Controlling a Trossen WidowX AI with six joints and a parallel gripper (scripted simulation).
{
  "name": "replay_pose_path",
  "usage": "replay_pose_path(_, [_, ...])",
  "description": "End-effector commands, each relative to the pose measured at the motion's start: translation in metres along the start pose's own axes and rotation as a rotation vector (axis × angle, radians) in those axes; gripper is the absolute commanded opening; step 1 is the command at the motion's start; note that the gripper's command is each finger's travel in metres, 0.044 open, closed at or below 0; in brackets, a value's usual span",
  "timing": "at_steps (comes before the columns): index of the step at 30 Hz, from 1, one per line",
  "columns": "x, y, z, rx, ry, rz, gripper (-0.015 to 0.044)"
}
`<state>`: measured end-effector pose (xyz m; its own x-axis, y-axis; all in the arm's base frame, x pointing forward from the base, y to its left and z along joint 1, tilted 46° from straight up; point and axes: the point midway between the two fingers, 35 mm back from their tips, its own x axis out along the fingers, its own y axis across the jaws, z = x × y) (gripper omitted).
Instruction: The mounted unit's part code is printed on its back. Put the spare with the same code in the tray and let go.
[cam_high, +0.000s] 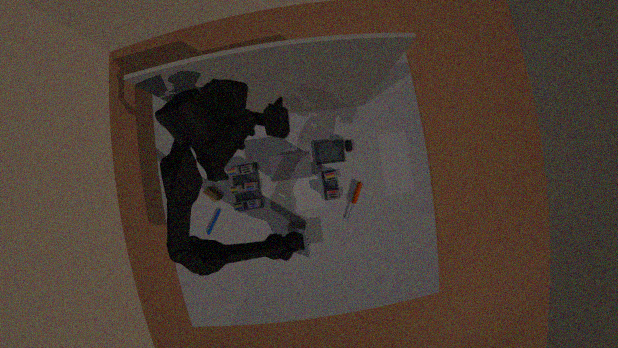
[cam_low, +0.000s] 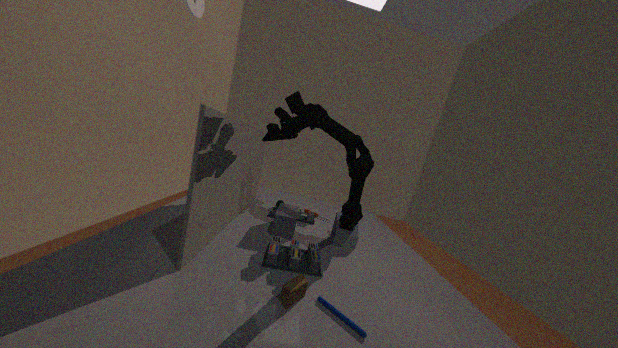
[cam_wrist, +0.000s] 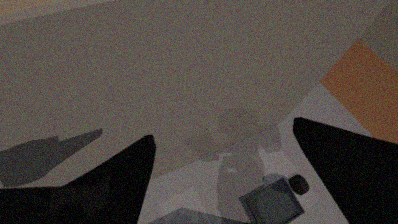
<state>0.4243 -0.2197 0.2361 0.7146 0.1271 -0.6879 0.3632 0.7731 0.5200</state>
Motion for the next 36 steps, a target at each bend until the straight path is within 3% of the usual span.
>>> replay_pose_path(1, [0.034,-0.005,-0.04,-0.09,0.207,0.032,0.044])
replay_pose_path(6, [0.069,-0.008,-0.109,-0.217,0.533,0.144,0.044])
replay_pose_path(12, [0.084,-0.003,-0.174,-0.309,0.832,0.342,0.044])
replay_pose_path(31, [0.085,-0.002,-0.176,-0.31,0.841,0.349,0.044])
replay_pose_path(36, [0.06,0.05,-0.192,-0.576,0.797,0.461,0.044])
